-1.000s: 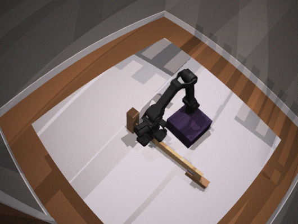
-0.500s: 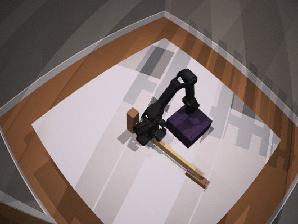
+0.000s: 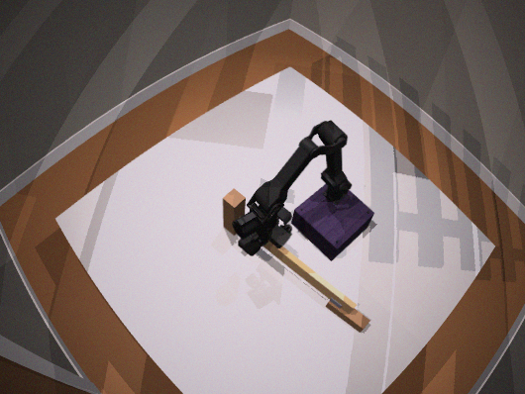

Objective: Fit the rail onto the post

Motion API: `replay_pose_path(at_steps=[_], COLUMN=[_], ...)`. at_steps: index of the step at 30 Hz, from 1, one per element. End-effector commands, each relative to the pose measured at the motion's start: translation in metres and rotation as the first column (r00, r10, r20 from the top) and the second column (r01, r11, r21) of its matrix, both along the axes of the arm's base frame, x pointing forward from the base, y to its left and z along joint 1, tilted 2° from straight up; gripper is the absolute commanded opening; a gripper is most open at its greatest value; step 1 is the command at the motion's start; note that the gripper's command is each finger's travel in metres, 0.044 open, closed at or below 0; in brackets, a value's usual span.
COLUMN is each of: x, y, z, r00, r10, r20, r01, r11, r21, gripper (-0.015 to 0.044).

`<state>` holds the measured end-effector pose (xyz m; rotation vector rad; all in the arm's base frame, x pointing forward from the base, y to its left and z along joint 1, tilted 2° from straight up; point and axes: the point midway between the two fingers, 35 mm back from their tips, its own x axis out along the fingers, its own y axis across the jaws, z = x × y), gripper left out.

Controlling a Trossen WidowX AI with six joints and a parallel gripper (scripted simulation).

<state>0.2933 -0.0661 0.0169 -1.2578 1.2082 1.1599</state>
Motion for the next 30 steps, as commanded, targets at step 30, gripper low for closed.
replay_pose_path(at_steps=[30], x=[0.0032], y=[-0.0104], z=[0.0005], r00=[1.0], r10=[0.003], r20=[0.008], r01=[-0.003], r11=[1.0], r21=[-0.001], gripper=[0.0])
